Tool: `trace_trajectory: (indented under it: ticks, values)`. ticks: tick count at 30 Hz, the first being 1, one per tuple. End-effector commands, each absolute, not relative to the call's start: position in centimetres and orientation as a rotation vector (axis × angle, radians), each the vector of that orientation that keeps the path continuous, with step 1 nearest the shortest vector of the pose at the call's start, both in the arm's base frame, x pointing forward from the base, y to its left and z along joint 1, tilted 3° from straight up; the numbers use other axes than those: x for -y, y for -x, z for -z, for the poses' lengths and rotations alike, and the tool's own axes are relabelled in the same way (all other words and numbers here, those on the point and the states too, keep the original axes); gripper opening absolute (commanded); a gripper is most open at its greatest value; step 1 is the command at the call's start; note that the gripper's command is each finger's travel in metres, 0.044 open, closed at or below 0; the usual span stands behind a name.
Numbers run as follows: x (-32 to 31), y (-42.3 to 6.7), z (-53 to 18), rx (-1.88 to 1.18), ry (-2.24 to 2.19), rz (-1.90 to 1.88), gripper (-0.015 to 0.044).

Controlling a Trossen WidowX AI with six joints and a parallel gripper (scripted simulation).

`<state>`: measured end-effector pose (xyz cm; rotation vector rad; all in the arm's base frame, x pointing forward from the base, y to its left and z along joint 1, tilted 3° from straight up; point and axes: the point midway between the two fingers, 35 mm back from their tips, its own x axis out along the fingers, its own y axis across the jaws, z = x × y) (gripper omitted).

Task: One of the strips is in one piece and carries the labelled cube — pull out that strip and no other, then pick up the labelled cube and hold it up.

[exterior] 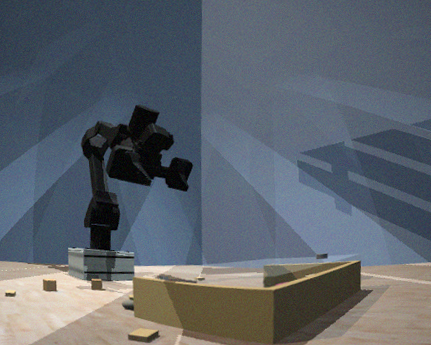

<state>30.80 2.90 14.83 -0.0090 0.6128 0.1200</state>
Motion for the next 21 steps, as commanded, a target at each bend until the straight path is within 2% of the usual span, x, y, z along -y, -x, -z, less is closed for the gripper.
trace_trajectory:
  ticks: [1,3,18,21]
  values:
    - [-3.1,-30.6,-14.6,-0.62,0.0,-0.126,0.04]
    - [-3.1,-30.6,-14.6,-0.62,0.0,-0.126,0.04]
    - [-8.9,-35.0,-8.5,-1.223,0.115,-0.251,0.0006]
    - [-10.4,-35.3,-6.8,-1.356,0.148,-0.265,0.0]
